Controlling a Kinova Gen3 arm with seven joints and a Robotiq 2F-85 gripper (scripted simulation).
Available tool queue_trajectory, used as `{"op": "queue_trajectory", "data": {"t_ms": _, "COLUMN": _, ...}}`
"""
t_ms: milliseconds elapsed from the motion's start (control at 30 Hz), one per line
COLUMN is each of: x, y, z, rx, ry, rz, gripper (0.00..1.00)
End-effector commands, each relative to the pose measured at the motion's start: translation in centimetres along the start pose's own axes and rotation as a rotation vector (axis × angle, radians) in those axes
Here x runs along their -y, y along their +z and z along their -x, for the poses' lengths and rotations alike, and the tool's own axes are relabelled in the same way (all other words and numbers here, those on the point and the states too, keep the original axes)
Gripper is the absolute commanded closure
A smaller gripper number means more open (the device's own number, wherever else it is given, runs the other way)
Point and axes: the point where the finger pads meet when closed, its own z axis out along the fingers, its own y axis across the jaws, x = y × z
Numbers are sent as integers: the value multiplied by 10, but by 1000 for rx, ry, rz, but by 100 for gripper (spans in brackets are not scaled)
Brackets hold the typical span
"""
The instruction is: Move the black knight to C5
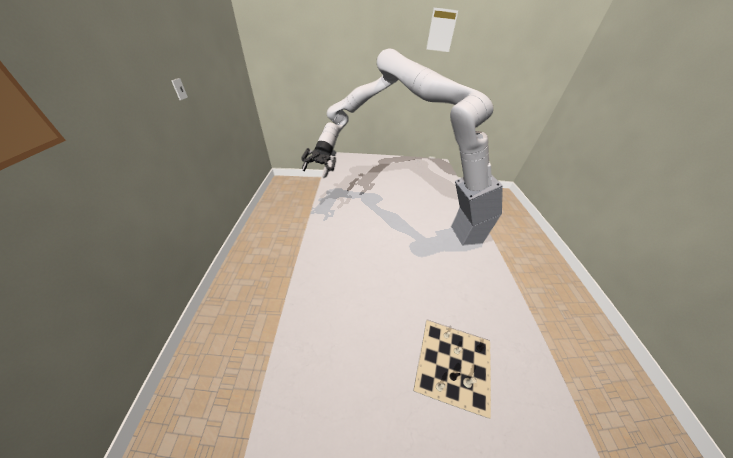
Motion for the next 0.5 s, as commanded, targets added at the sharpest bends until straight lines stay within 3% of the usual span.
{"op": "queue_trajectory", "data": {"t_ms": 0, "x": -4, "y": -5, "z": -2, "rx": -5, "ry": 16, "rz": 3, "gripper": 0}}
{"op": "queue_trajectory", "data": {"t_ms": 233, "x": -24, "y": -23, "z": -23, "rx": -46, "ry": 75, "rz": 14, "gripper": 0}}
{"op": "queue_trajectory", "data": {"t_ms": 467, "x": -60, "y": -55, "z": -57, "rx": -115, "ry": 177, "rz": 28, "gripper": 0}}
